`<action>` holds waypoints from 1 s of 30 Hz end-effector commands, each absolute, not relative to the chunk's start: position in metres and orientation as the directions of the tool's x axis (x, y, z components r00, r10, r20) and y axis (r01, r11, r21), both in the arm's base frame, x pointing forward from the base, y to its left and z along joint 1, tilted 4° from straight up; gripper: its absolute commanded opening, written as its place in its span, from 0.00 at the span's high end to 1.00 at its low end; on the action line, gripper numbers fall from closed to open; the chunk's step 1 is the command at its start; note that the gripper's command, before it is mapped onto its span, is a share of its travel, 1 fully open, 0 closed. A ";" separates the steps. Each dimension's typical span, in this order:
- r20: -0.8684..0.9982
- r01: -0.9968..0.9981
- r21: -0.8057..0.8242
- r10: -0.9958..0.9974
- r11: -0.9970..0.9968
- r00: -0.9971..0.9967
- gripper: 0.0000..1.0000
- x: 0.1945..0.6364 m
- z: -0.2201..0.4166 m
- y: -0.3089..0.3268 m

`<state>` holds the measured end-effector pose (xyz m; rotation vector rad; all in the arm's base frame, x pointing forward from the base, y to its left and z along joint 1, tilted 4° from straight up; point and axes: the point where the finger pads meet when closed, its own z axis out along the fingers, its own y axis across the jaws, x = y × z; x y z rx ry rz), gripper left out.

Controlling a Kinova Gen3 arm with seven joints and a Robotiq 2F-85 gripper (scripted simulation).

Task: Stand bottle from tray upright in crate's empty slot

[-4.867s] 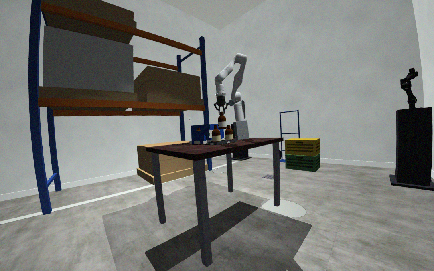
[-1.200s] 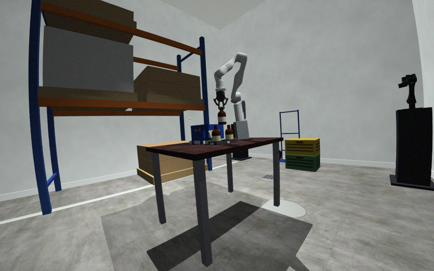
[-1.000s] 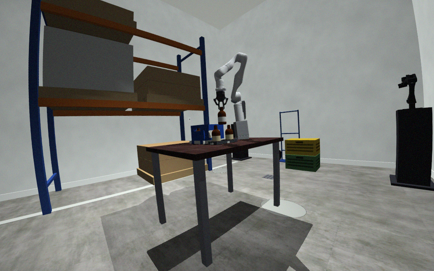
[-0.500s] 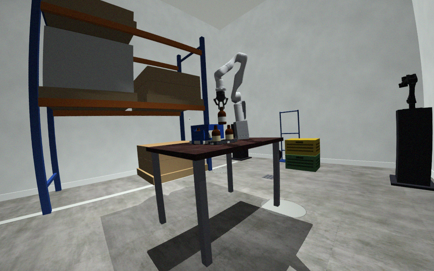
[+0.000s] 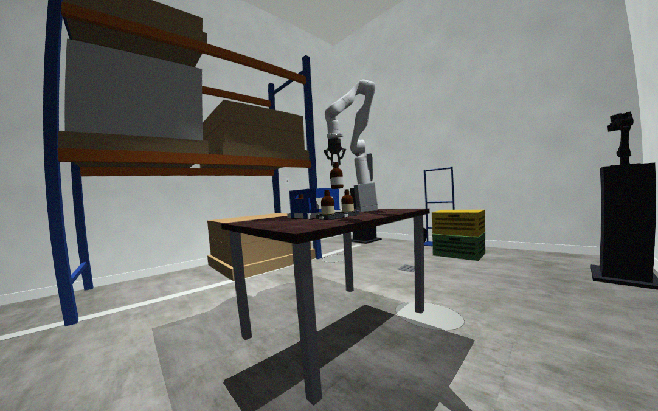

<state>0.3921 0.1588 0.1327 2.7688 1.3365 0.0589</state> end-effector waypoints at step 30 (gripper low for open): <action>0.007 0.781 0.077 0.783 -0.620 0.622 1.00 0.391 0.151 0.160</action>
